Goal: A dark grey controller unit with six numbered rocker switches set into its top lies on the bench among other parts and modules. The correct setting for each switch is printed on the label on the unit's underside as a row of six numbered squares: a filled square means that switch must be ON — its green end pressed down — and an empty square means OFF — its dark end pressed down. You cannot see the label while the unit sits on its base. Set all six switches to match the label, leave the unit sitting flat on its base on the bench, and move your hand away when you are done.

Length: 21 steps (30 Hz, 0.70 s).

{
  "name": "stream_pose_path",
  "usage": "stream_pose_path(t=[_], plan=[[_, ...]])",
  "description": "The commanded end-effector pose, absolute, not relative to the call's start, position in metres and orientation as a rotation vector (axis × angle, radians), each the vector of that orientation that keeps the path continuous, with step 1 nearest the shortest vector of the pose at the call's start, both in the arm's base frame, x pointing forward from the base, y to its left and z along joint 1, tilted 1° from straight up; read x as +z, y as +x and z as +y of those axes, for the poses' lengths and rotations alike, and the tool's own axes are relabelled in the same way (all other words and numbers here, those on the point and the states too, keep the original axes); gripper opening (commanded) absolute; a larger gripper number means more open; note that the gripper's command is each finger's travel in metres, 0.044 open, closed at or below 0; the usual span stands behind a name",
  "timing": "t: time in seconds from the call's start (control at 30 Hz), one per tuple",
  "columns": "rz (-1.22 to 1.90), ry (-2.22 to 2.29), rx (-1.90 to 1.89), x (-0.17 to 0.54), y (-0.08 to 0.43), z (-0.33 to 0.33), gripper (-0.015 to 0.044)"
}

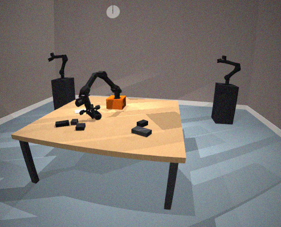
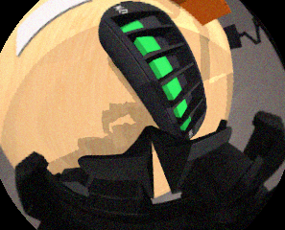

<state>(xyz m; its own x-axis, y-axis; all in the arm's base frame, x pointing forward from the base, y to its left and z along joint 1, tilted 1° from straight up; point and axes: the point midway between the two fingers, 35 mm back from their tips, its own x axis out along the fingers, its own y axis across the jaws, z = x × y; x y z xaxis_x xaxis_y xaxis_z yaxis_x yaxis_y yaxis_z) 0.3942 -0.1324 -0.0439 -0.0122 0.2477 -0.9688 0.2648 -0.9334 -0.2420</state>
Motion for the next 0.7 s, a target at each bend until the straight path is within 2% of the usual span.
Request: stream_pose_path(t=[0.0,0.33,0.67], plan=[[0.583,2.190,-2.174,-0.047,0.388,-0.125,0.0000],[0.583,2.190,-2.175,-0.048,0.383,-0.118,0.0000],[0.573,2.191,-2.167,0.002,0.406,-0.184,0.0000]])
